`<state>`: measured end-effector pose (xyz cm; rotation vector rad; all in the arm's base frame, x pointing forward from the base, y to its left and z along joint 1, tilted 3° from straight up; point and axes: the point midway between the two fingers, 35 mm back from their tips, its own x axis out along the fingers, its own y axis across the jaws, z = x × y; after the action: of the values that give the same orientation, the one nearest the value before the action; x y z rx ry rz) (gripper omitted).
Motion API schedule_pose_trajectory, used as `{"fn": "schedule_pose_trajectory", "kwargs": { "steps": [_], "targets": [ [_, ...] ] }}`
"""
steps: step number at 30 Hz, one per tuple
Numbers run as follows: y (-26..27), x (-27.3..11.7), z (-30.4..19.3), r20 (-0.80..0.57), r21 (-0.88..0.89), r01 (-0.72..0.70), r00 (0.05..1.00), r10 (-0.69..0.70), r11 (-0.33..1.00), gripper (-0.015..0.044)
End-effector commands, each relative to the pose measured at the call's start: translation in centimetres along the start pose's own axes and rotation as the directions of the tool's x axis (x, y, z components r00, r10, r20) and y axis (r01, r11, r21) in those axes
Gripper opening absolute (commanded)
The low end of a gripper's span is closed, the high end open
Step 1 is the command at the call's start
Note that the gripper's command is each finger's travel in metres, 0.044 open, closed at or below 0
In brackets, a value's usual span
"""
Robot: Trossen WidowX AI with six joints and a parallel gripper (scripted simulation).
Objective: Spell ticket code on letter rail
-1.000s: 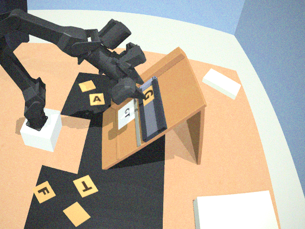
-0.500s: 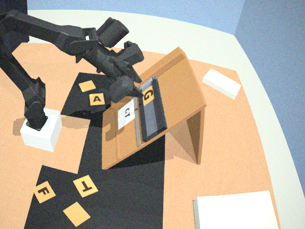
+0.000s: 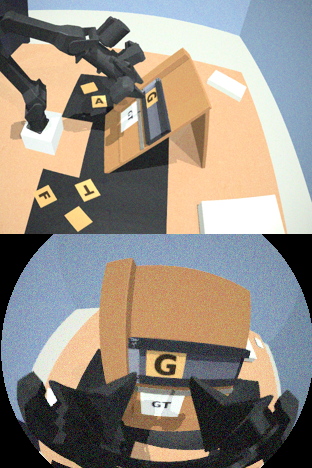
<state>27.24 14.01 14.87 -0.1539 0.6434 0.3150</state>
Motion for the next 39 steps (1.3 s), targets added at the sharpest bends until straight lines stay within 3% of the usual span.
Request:
{"fn": "schedule_pose_trajectory", "kwargs": {
  "steps": [1,19,30,39],
  "targets": [
    [-0.09,-0.31,0.07,0.004,0.007,0.003,1.0,-0.003,1.0,0.0295],
    [-0.26,-0.97,0.22,0.004,0.007,0.003,1.0,-0.003,1.0,0.0295],
    [-0.16,-0.73,0.09,0.0,0.001,0.001,1.0,-0.001,1.0,0.0006],
    [-0.16,-0.73,0.09,0.0,0.001,0.001,1.0,-0.001,1.0,0.0]
  ]
}}
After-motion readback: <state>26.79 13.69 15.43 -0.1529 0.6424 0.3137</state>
